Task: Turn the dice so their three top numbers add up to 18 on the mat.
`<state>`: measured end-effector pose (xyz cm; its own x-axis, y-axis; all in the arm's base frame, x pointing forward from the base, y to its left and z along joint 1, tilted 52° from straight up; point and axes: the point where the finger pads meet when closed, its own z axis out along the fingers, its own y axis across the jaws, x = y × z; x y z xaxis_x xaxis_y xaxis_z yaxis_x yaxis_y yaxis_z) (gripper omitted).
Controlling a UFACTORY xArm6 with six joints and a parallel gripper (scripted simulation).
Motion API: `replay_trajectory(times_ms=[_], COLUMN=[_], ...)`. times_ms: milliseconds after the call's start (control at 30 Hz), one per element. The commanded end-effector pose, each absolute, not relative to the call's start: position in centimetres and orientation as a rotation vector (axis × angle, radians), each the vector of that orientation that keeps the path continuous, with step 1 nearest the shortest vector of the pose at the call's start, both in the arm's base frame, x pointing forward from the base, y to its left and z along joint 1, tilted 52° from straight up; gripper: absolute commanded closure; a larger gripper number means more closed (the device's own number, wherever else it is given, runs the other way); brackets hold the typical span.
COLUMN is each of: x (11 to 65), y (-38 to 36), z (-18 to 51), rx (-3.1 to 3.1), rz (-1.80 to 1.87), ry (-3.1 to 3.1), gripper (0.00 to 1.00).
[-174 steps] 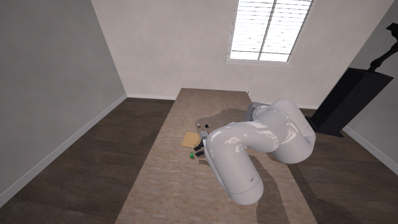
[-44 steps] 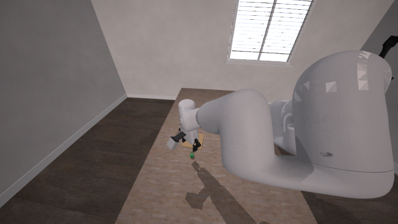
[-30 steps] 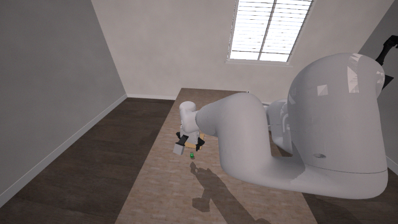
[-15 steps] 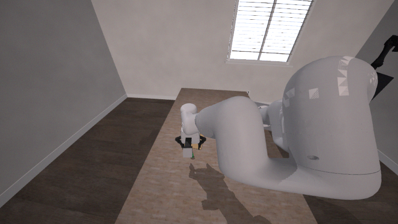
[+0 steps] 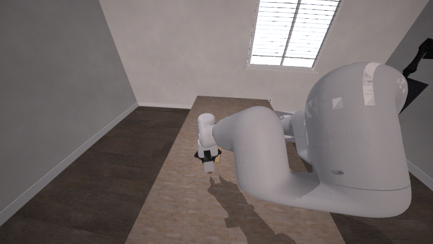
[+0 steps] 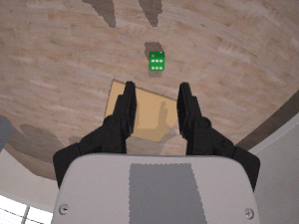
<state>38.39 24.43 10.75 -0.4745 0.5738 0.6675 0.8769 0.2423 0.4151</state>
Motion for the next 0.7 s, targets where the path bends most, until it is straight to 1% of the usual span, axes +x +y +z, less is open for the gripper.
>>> replay_trajectory(times_ms=[0,667], x=[38.47,38.47], y=[24.40,24.40], z=[10.81,10.81], rx=[-1.331,-1.331], rz=[-1.103,-1.103], ry=[-2.146,-2.146], gripper=[0.64,0.64])
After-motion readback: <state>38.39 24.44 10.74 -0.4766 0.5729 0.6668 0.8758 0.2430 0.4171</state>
